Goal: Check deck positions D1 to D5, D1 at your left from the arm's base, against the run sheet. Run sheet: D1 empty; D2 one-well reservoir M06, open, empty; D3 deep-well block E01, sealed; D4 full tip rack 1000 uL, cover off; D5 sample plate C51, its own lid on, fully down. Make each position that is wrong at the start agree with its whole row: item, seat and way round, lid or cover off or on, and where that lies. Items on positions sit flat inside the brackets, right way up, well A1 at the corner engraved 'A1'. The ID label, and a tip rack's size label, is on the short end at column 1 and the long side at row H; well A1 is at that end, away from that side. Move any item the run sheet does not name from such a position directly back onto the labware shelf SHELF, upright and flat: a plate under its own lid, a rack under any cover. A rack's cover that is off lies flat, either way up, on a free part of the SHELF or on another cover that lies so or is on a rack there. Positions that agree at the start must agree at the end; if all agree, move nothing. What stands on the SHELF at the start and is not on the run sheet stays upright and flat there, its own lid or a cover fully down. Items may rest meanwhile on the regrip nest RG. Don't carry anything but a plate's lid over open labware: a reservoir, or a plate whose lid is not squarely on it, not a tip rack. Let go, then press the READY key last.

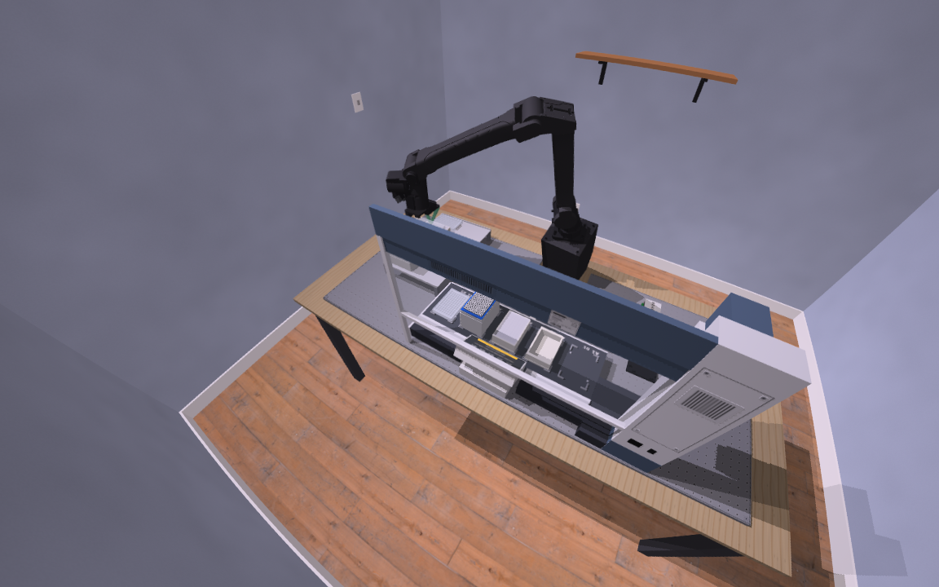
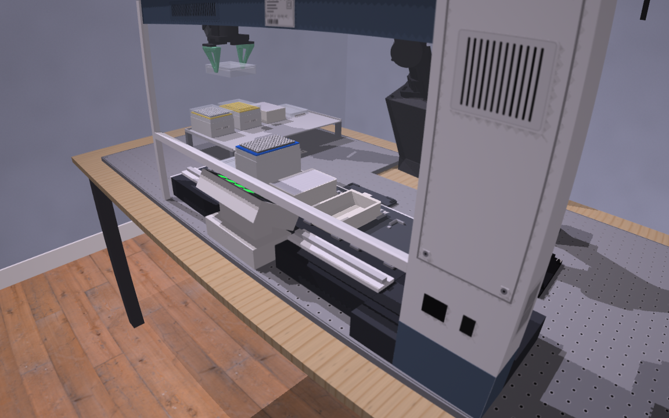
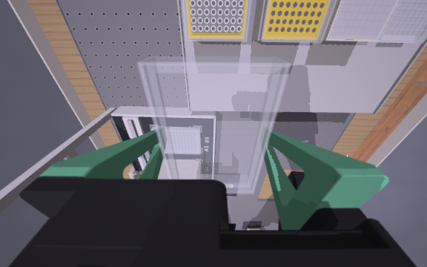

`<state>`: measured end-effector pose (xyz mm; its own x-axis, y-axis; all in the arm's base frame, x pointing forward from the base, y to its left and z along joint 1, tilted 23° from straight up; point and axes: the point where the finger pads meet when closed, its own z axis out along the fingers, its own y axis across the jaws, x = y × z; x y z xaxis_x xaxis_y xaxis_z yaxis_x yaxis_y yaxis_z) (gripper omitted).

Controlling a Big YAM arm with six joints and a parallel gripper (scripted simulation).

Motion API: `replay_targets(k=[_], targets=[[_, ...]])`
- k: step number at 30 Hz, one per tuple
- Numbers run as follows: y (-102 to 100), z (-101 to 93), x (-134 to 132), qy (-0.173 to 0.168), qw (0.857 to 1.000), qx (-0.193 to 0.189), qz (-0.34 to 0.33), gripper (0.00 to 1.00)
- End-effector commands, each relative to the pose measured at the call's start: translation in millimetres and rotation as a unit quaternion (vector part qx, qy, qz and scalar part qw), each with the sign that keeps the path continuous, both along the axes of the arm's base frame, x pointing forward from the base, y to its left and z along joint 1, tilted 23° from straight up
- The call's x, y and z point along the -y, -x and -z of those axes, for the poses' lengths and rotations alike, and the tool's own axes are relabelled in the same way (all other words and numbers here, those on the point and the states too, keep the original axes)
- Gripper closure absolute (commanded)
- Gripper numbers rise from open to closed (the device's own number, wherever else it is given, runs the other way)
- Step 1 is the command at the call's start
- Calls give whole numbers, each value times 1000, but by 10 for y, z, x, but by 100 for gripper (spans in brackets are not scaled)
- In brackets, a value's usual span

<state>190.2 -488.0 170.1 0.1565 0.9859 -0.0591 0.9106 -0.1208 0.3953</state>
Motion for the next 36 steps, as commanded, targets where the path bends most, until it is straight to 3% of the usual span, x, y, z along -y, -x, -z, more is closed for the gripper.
replay_targets(k=[1, 36], targets=[[-76, 99, 38, -1, 1000, 0, 0, 100], [-243, 598, 28, -1, 1000, 0, 0, 100]])
